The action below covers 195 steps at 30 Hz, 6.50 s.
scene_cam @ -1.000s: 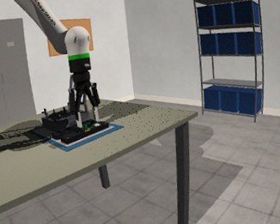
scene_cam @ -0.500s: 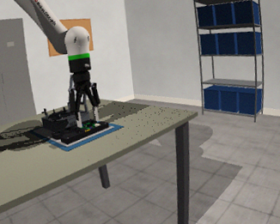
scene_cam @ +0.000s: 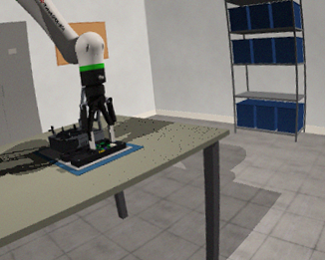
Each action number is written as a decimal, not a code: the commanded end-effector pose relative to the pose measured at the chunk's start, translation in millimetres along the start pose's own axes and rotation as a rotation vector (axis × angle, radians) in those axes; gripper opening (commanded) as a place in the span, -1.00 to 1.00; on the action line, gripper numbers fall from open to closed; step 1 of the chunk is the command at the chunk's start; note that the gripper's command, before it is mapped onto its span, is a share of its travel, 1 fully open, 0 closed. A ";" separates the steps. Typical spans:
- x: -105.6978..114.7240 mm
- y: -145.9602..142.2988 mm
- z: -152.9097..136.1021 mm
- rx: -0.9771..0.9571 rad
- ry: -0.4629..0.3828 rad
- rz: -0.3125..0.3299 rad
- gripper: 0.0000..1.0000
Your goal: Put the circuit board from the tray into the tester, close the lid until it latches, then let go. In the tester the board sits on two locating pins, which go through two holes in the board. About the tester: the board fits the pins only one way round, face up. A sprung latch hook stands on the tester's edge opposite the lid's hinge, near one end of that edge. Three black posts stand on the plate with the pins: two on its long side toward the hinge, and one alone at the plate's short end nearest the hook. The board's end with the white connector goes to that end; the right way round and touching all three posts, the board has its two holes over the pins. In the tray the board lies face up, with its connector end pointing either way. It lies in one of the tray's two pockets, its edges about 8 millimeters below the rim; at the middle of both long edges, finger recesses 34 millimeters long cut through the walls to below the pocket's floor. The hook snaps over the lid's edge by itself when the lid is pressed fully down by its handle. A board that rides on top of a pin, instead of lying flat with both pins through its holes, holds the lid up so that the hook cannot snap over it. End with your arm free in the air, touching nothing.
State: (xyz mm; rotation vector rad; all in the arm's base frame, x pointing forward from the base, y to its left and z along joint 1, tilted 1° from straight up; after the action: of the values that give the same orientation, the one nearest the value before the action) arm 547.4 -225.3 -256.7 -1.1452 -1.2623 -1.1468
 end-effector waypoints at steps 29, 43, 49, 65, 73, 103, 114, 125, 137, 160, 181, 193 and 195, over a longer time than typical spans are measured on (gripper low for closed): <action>-9.7 0.2 -0.1 0.000 0.000 0.000 0.16; -9.7 0.2 -0.1 0.000 0.000 0.000 0.16; -9.7 0.2 -0.1 0.000 0.000 0.000 0.16; -9.7 0.2 -0.1 0.000 0.000 0.000 0.08; -9.7 0.2 -0.1 0.000 0.000 0.000 0.08; -9.7 0.2 -0.1 0.000 0.000 0.000 -0.06; -9.7 0.2 -0.1 0.000 0.000 0.000 -0.06; -9.7 0.2 -0.1 0.000 0.000 0.000 -0.09; -9.7 0.2 -0.1 0.000 0.000 0.000 -0.09; -9.1 0.2 -0.1 0.000 0.000 0.000 -0.09; 2.4 0.2 -0.1 0.000 0.000 0.000 -0.09; 11.6 0.2 -0.1 0.000 0.000 0.000 -0.09; 13.2 0.2 -0.1 0.000 0.000 0.000 -0.09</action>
State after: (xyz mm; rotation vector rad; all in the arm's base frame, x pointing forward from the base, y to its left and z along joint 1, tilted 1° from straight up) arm 547.3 -225.2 -245.4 -1.1452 -1.2623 -1.1468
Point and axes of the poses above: the point where the finger pads meet when closed, its own x axis back along the fingers, its own y axis across the jaws, z = x × y, the point moved 1 cm from there along x, back along the fingers, and after that the axes turned 8 degrees about x, right-handed, at the moved point
